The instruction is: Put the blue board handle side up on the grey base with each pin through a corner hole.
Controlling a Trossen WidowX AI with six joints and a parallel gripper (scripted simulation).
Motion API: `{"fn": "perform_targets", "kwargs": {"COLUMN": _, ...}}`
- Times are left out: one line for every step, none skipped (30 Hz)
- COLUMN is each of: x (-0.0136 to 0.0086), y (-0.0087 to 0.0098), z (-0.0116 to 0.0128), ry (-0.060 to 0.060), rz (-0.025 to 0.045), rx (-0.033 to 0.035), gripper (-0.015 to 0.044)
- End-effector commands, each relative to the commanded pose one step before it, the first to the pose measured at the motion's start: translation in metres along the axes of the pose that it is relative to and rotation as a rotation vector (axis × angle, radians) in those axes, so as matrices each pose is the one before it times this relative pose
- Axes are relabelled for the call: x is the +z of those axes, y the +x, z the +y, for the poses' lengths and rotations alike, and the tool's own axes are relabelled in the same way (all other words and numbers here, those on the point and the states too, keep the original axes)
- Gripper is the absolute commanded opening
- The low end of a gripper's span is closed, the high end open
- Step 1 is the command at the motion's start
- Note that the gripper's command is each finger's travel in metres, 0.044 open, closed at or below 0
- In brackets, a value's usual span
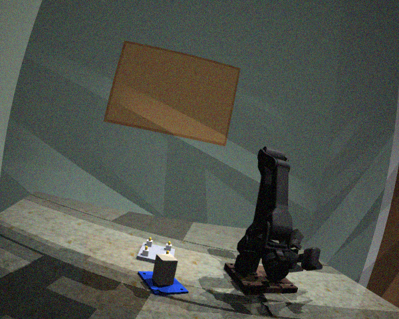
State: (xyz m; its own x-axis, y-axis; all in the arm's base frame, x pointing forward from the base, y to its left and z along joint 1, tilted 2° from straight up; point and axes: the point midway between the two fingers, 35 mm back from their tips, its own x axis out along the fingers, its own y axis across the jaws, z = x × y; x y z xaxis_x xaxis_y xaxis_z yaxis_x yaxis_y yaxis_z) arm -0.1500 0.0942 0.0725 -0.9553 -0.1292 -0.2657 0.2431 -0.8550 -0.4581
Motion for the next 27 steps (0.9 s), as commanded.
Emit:
{"fn": "perform_targets", "kwargs": {"x": -0.00125, "y": -0.00099, "z": -0.00145, "ry": 0.0124, "rz": 0.00779, "rx": -0.00062, "gripper": 0.0426}}
{"fn": "perform_targets", "kwargs": {"x": -0.00371, "y": -0.00307, "z": -0.00435, "ry": 0.0375, "rz": 0.02336, "rx": -0.00240, "gripper": 0.0440}}
{"fn": "perform_targets", "kwargs": {"x": -0.00600, "y": -0.00544, "z": -0.00728, "ry": 0.0633, "rz": 0.03880, "rx": -0.00575, "gripper": 0.0440}}
{"fn": "perform_targets", "kwargs": {"x": -0.00694, "y": -0.00707, "z": -0.00895, "ry": 0.0781, "rz": 0.04666, "rx": -0.00988, "gripper": 0.0440}}
{"fn": "perform_targets", "kwargs": {"x": -0.00656, "y": -0.00753, "z": -0.00910, "ry": 0.0797, "rz": 0.04597, "rx": -0.01298, "gripper": 0.0440}}
{"fn": "perform_targets", "kwargs": {"x": -0.00621, "y": -0.00796, "z": -0.00921, "ry": 0.0812, "rz": 0.04504, "rx": -0.01597, "gripper": 0.0440}}
{"fn": "perform_targets", "kwargs": {"x": -0.00590, "y": -0.00836, "z": -0.00931, "ry": 0.0826, "rz": 0.04389, "rx": -0.01883, "gripper": 0.0440}}
{"fn": "perform_targets", "kwargs": {"x": -0.00562, "y": -0.00873, "z": -0.00939, "ry": 0.0841, "rz": 0.04254, "rx": -0.02156, "gripper": 0.0440}}
{"fn": "perform_targets", "kwargs": {"x": -0.00538, "y": -0.00908, "z": -0.00946, "ry": 0.0856, "rz": 0.04100, "rx": -0.02412, "gripper": 0.0440}}
{"fn": "perform_targets", "kwargs": {"x": -0.00518, "y": -0.00939, "z": -0.00953, "ry": 0.0870, "rz": 0.03931, "rx": -0.02652, "gripper": 0.0440}}
{"fn": "perform_targets", "kwargs": {"x": -0.00475, "y": -0.00991, "z": -0.00983, "ry": 0.0882, "rz": 0.03629, "rx": -0.03021, "gripper": 0.0440}}
{"fn": "perform_targets", "kwargs": {"x": -0.00460, "y": -0.01016, "z": -0.00991, "ry": 0.0896, "rz": 0.03429, "rx": -0.03221, "gripper": 0.0440}}
{"fn": "perform_targets", "kwargs": {"x": -0.00447, "y": -0.01038, "z": -0.01001, "ry": 0.0910, "rz": 0.03217, "rx": -0.03402, "gripper": 0.0440}}
{"fn": "perform_targets", "kwargs": {"x": -0.00436, "y": -0.01057, "z": -0.01013, "ry": 0.0924, "rz": 0.02999, "rx": -0.03563, "gripper": 0.0440}}
{"fn": "perform_targets", "kwargs": {"x": -0.00427, "y": -0.01072, "z": -0.01029, "ry": 0.0937, "rz": 0.02774, "rx": -0.03705, "gripper": 0.0440}}
{"fn": "perform_targets", "kwargs": {"x": -0.00418, "y": -0.01083, "z": -0.01048, "ry": 0.0950, "rz": 0.02547, "rx": -0.03828, "gripper": 0.0440}}
{"fn": "perform_targets", "kwargs": {"x": -0.00410, "y": -0.01090, "z": -0.01070, "ry": 0.0963, "rz": 0.02317, "rx": -0.03933, "gripper": 0.0440}}
{"fn": "perform_targets", "kwargs": {"x": -0.00401, "y": -0.01094, "z": -0.01097, "ry": 0.0975, "rz": 0.02088, "rx": -0.04020, "gripper": 0.0440}}
{"fn": "perform_targets", "kwargs": {"x": -0.00390, "y": -0.01094, "z": -0.01126, "ry": 0.0987, "rz": 0.01860, "rx": -0.04090, "gripper": 0.0440}}
{"fn": "perform_targets", "kwargs": {"x": -0.00377, "y": -0.01091, "z": -0.01160, "ry": 0.0999, "rz": 0.01635, "rx": -0.04145, "gripper": 0.0440}}
{"fn": "perform_targets", "kwargs": {"x": -0.00279, "y": -0.00904, "z": -0.01021, "ry": 0.0812, "rz": 0.01087, "rx": -0.03634, "gripper": 0.0440}}
{"fn": "perform_targets", "kwargs": {"x": -0.00261, "y": -0.00881, "z": -0.01031, "ry": 0.0806, "rz": 0.00923, "rx": -0.03590, "gripper": 0.0440}}
{"fn": "perform_targets", "kwargs": {"x": -0.00248, "y": -0.00880, "z": -0.01067, "ry": 0.0821, "rz": 0.00788, "rx": -0.03633, "gripper": 0.0440}}
{"fn": "perform_targets", "kwargs": {"x": -0.00234, "y": -0.00882, "z": -0.01114, "ry": 0.0841, "rz": 0.00656, "rx": -0.03696, "gripper": 0.0440}}
{"fn": "perform_targets", "kwargs": {"x": -0.00216, "y": -0.00873, "z": -0.01149, "ry": 0.0855, "rz": 0.00532, "rx": -0.03702, "gripper": 0.0440}}
{"fn": "perform_targets", "kwargs": {"x": -0.00197, "y": -0.00862, "z": -0.01184, "ry": 0.0876, "rz": 0.00438, "rx": -0.03692, "gripper": 0.0440}}
{"fn": "perform_targets", "kwargs": {"x": -0.00173, "y": -0.00846, "z": -0.01217, "ry": 0.0893, "rz": 0.00347, "rx": -0.03668, "gripper": 0.0440}}
